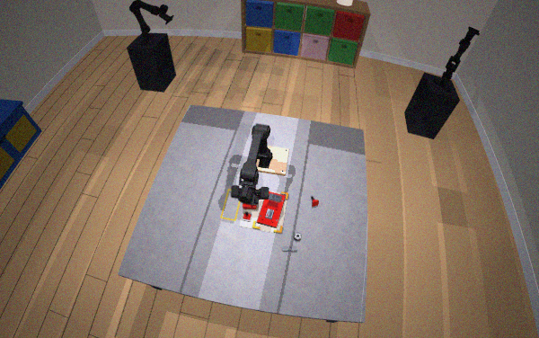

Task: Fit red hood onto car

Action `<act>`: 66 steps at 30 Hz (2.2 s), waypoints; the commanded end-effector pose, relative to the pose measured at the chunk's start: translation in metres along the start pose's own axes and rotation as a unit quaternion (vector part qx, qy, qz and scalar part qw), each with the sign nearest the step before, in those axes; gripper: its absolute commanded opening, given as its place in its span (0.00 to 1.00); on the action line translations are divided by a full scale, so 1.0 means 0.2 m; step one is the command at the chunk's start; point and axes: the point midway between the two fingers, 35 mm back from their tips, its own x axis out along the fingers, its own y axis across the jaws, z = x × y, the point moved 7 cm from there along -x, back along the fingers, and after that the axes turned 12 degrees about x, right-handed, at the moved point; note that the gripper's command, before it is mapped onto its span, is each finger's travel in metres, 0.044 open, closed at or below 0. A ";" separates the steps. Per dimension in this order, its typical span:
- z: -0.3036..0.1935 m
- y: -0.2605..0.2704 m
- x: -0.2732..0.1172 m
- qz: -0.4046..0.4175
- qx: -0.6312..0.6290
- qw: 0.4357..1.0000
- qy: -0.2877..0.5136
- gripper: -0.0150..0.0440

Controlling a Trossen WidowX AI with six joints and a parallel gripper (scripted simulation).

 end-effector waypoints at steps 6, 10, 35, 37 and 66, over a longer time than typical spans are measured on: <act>0.06 0.20 -0.02 -0.003 0.045 0.999 -0.002 0.25; 0.07 0.29 -0.02 -0.004 0.065 0.998 -0.002 0.25; 0.10 0.56 0.12 -0.008 0.124 0.992 -0.002 0.25; 0.10 0.57 0.17 -0.008 0.124 0.992 -0.002 0.25; 0.09 0.58 0.22 -0.008 0.124 0.992 -0.002 0.25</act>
